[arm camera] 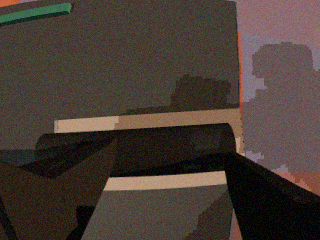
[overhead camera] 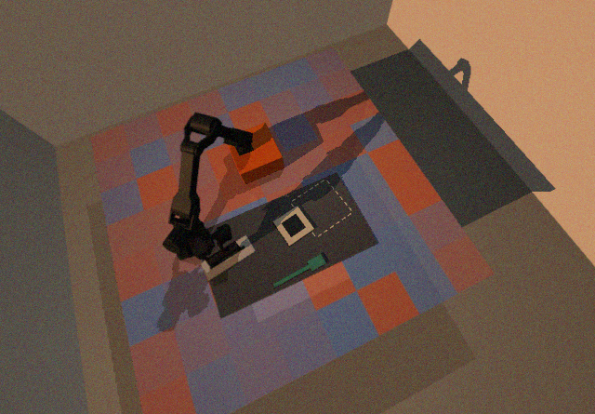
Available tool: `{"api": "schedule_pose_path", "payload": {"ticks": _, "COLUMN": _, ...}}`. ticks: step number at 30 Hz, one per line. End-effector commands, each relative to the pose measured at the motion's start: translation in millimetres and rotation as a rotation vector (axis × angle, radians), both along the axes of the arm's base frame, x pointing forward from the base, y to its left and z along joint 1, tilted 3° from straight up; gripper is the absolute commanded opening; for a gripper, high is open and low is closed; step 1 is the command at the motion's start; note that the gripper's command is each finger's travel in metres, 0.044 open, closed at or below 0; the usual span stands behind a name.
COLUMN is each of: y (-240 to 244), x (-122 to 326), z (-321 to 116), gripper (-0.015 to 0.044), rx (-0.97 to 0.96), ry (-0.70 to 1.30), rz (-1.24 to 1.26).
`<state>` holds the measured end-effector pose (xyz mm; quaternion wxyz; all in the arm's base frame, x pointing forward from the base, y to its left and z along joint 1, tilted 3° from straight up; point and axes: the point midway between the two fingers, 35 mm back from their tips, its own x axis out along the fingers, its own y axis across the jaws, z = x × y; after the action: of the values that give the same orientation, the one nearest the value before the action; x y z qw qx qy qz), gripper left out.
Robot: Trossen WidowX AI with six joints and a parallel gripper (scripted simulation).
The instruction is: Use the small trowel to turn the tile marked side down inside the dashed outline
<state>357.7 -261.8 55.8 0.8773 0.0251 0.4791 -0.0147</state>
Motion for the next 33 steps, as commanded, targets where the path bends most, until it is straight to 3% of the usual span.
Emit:
{"api": "schedule_pose_path", "payload": {"ticks": 1, "y": 0.8, "x": -3.1, "z": -2.2, "gripper": 0.0300, "rx": 0.064, "ry": -0.028, "rz": -0.086}}
{"api": "schedule_pose_path", "payload": {"ticks": 33, "y": 28.8, "x": -26.2, "z": -17.1, "gripper": 0.0300, "rx": 0.820, "ry": -0.235, "rz": -0.832}}
